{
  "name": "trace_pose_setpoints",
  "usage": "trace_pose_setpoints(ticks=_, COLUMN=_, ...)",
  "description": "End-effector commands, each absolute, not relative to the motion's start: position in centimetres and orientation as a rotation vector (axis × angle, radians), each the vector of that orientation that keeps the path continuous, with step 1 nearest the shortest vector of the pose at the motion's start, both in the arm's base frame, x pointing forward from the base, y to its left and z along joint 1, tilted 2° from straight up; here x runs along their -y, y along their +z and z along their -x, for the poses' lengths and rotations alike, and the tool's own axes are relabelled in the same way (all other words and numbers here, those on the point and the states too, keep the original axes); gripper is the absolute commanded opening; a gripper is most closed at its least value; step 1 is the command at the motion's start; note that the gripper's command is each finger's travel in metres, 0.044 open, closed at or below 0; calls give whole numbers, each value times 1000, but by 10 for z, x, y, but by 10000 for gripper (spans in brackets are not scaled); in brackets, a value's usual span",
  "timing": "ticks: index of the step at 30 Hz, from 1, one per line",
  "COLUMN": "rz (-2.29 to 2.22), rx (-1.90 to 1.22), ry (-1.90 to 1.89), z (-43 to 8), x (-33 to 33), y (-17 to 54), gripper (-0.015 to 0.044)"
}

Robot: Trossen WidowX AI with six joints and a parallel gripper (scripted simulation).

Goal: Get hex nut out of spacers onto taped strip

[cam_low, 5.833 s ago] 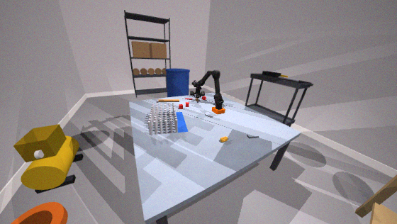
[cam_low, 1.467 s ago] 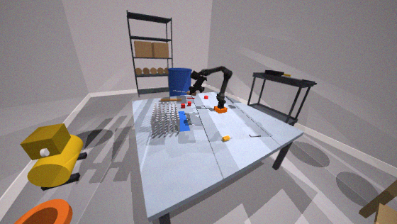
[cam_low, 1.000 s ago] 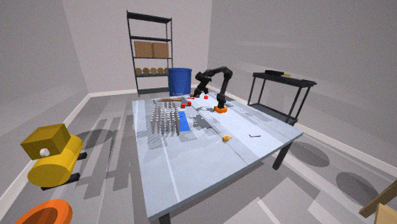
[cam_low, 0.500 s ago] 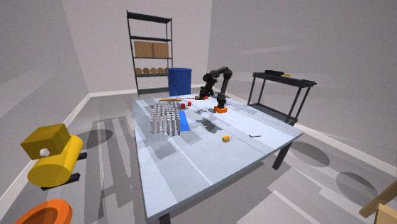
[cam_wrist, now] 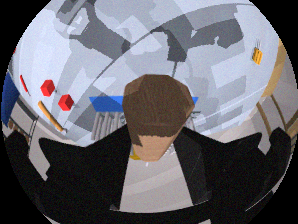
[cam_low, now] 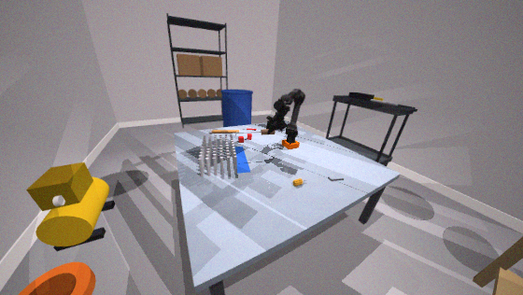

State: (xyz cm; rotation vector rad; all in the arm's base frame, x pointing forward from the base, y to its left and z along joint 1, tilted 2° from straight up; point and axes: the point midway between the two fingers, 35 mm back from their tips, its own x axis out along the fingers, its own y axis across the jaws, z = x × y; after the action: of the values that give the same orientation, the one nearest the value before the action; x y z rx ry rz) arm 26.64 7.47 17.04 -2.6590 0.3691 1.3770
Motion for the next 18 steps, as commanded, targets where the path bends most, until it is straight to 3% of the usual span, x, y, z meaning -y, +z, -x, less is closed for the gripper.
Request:
trace_pose_setpoints(ticks=1, rz=2658, rx=-381, ry=1386, z=-270, x=-76, y=152, gripper=0)
trace_pose_setpoints(ticks=18, rz=2660, rx=-379, ry=1383, z=-275, x=-76, y=63, gripper=0)
